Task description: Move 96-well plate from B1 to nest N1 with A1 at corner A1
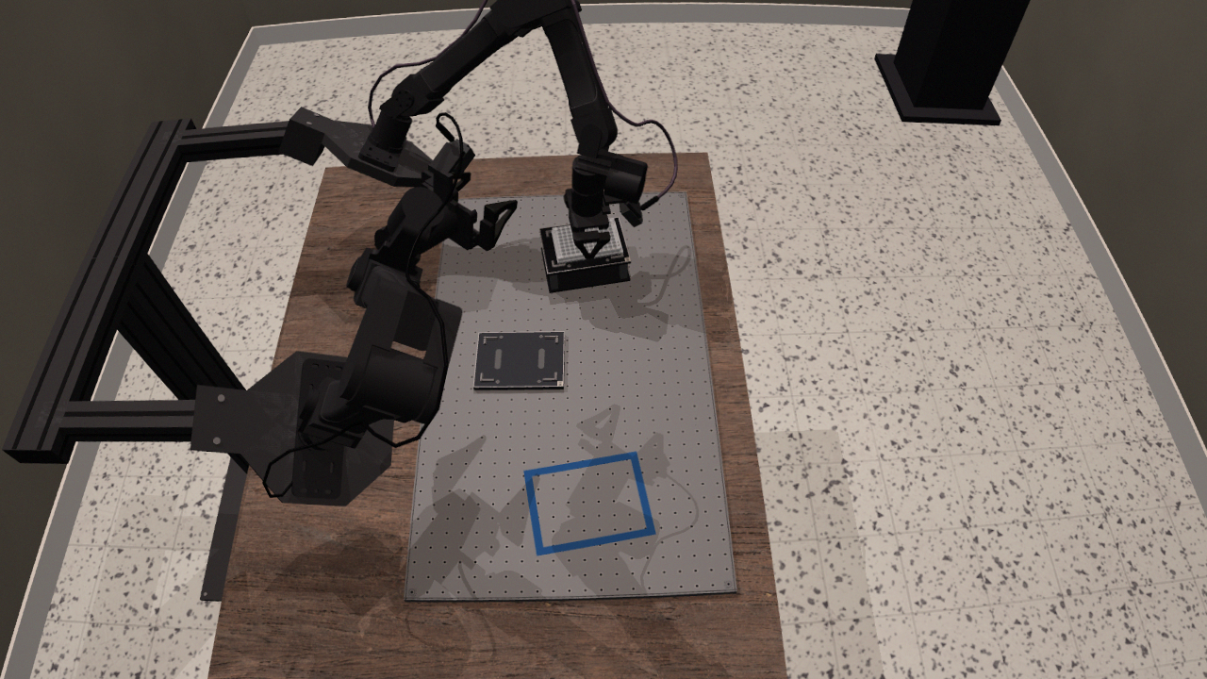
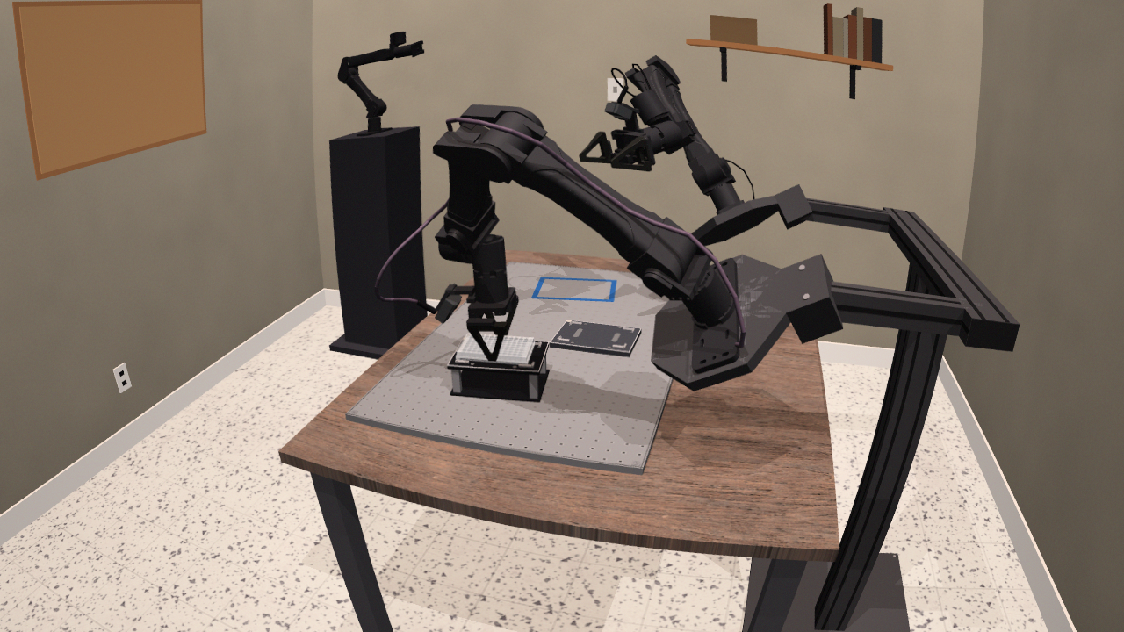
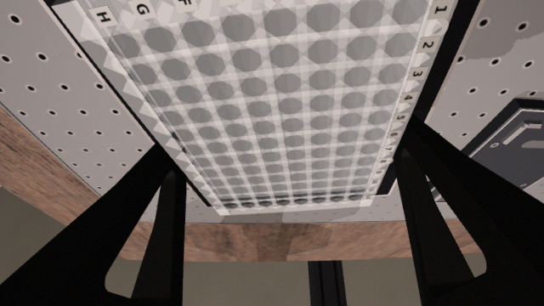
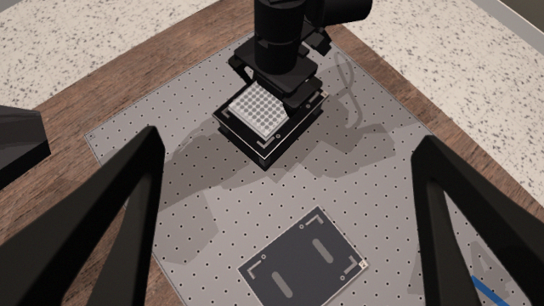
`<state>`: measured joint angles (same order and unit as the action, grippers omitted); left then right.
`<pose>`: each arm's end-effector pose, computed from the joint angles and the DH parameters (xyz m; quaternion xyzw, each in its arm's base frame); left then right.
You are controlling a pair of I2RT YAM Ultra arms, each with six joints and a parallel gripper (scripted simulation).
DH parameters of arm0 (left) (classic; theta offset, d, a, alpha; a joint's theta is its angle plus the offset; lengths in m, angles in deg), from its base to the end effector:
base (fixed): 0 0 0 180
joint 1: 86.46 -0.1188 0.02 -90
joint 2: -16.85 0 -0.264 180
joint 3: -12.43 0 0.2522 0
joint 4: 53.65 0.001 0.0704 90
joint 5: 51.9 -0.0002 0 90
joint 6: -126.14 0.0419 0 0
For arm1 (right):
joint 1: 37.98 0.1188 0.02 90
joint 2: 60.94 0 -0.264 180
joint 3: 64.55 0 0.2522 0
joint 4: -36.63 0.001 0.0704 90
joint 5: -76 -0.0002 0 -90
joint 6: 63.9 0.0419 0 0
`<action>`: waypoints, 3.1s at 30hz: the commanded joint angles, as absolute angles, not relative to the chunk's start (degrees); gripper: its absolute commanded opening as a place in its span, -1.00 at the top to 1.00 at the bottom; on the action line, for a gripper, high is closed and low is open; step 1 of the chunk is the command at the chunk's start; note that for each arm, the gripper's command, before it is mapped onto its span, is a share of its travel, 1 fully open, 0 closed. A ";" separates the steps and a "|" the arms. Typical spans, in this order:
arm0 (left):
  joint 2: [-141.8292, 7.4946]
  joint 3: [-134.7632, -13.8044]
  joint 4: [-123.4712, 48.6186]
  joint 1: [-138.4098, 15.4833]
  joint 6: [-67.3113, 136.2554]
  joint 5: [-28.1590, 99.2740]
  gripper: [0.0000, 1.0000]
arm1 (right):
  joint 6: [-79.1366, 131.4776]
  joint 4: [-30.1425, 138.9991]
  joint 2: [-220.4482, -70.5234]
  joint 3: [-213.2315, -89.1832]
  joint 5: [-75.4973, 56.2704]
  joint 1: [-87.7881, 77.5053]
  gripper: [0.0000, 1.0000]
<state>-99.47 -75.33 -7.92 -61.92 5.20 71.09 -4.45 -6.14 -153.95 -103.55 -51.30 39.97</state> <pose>0.3619 -0.1390 0.1332 -0.0918 0.9462 0.1879 0.2469 0.0831 0.2724 0.1580 -0.4758 0.5925 0.0153 0.6498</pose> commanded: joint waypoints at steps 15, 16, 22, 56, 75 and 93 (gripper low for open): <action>-97.59 -76.75 -4.56 -60.37 3.61 71.01 -0.62 | -4.56 -7.20 -153.95 -103.76 -51.07 40.56 -1.00; -97.59 -76.75 -4.56 -60.37 3.61 71.01 -0.62 | -4.56 -7.20 -153.95 -103.76 -51.07 40.56 -1.00; -97.58 -76.78 -4.48 -60.35 3.76 71.01 -0.62 | -4.56 -7.20 -153.95 -103.76 -51.07 40.56 -1.00; -97.16 -74.92 -7.31 -59.54 4.00 72.11 -0.62 | -4.56 -7.20 -153.95 -103.76 -51.07 40.56 -1.00; -99.78 -75.26 -9.90 -60.76 4.75 72.18 -0.62 | -4.56 -7.20 -153.95 -103.76 -51.07 40.56 -1.00; -96.69 -74.62 -5.13 -58.88 2.37 73.35 -0.62 | -4.56 -7.20 -153.95 -103.76 -51.07 40.56 -1.00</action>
